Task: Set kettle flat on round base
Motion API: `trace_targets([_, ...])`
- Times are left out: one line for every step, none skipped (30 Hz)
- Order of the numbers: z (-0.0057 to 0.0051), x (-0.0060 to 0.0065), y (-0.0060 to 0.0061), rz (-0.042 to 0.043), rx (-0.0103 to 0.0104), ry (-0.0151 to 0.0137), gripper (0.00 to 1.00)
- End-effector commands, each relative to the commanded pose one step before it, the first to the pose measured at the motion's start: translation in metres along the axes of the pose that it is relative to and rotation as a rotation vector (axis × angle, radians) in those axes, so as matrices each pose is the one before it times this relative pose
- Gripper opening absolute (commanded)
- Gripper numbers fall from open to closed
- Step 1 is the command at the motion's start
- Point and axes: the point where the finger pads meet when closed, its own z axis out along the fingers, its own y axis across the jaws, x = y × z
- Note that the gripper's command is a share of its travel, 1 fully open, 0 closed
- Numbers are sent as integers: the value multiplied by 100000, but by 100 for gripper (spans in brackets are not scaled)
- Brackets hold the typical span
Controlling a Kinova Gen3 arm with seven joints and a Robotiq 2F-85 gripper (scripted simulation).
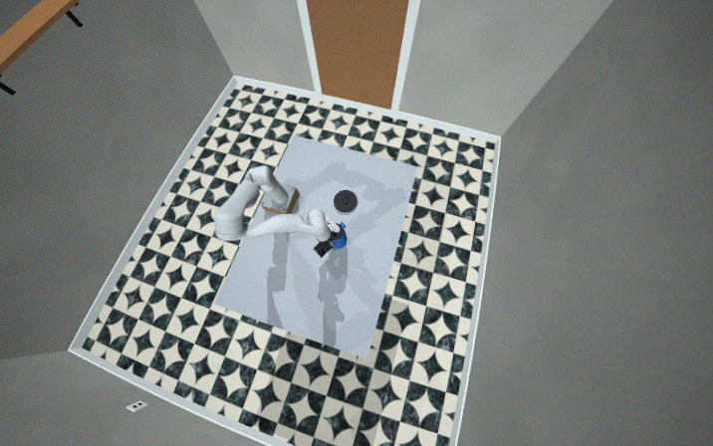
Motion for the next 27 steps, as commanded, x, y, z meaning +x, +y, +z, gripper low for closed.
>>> trace_targets([-577, -157, 208, 361, -751, -282, 0])
trace_targets([-125, -1, 1, 2, -1, -1, 0])
trace_targets([-113, 0, 0, 1, 0, 0, 0])
trace_targets([-102, 0, 0, 0, 0, 0, 0])
trace_targets([-89, 0, 0, -1, 0, 0, 0])
trace_targets([-77, 0, 0, -1, 0, 1, 0])
trace_targets([-65, 0, -1, -1, 1, 1, 0])
trace_targets([0, 0, 0, 0, 0, 0, 0])
trace_targets([0, 0, 0, 0, 0, 0, 0])
trace_targets([-53, 0, -1, -1, 1, 1, 0])
trace_targets([-42, 0, -1, -1, 0, 1, 0])
trace_targets([-32, 0, 0, -1, 0, 0, 0])
trace_targets([-22, 0, 0, -1, 0, 0, 0])
trace_targets([-14, 0, 0, 0, 0, 0, 0])
trace_targets([-8, 0, 0, 0, 0, 0, 0])
trace_targets([-3, 0, 0, 0, 0, 0, 0])
trace_targets([0, 0, 0, 0, 0, 0, 0])
trace_targets([0, 0, 0, 0, 0, 0, 0])
trace_targets([0, 0, 0, 0, 0, 0, 0])
trace_targets([0, 0, 0, 0, 0, 0, 0])
trace_targets([0, 0, 0, 0, 0, 0, 0])
trace_targets([0, 0, 0, 0, 0, 0, 0])
trace_targets([0, 0, 0, 0, 0, 0, 0])
trace_targets([0, 0, 0, 0, 0, 0, 0])
trace_targets([0, 0, 0, 0, 0, 0, 0])
trace_targets([0, 0, 0, 0, 0, 0, 0])
trace_targets([0, 0, 0, 0, 0, 0, 0])
